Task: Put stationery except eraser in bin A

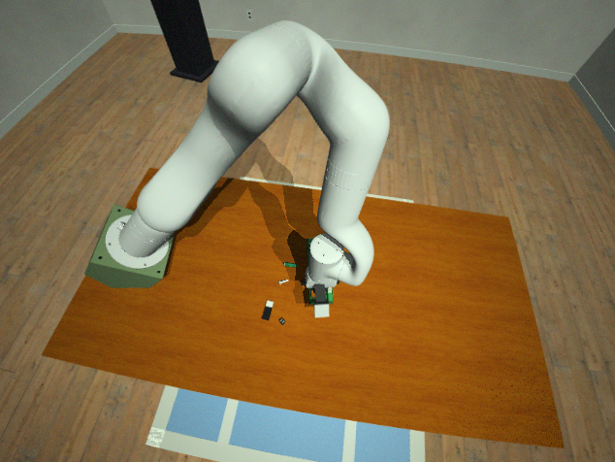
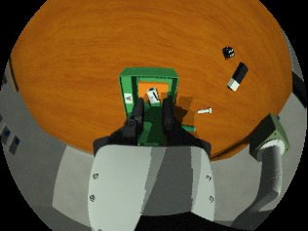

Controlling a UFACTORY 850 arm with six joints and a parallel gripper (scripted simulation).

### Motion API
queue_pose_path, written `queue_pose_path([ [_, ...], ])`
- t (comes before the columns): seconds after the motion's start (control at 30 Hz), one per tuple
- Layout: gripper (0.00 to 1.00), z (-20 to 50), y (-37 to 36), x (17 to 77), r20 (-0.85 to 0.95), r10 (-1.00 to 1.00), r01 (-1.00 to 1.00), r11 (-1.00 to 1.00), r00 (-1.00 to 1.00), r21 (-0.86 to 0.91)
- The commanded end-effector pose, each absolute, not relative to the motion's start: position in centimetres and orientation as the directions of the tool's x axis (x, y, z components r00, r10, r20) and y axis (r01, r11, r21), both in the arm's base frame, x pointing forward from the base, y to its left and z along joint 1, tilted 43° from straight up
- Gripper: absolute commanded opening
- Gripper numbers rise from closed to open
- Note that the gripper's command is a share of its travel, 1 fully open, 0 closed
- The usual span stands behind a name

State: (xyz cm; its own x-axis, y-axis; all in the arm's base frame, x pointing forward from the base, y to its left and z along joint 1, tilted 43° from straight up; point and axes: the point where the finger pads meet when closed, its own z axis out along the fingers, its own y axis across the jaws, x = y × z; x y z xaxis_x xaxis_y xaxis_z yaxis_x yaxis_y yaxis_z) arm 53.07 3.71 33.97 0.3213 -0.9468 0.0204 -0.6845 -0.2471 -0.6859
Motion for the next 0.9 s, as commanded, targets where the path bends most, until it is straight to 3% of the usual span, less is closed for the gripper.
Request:
queue_pose_path([
  [0.0,0.29,34.8,3.5,52.4,0.019,-0.946,-0.686,-0.247,0.322,-0.684],
  [0.37,0.29,35.3,3.3,52.0,0.019,-0.946,-0.686,-0.247,0.322,-0.684],
  [0.4,1.0,35.6,3.3,51.7,0.019,-0.946,-0.686,-0.247,0.322,-0.684],
  [0.87,1.0,39.1,2.3,48.6,0.019,-0.946,-0.686,-0.247,0.322,-0.685],
])
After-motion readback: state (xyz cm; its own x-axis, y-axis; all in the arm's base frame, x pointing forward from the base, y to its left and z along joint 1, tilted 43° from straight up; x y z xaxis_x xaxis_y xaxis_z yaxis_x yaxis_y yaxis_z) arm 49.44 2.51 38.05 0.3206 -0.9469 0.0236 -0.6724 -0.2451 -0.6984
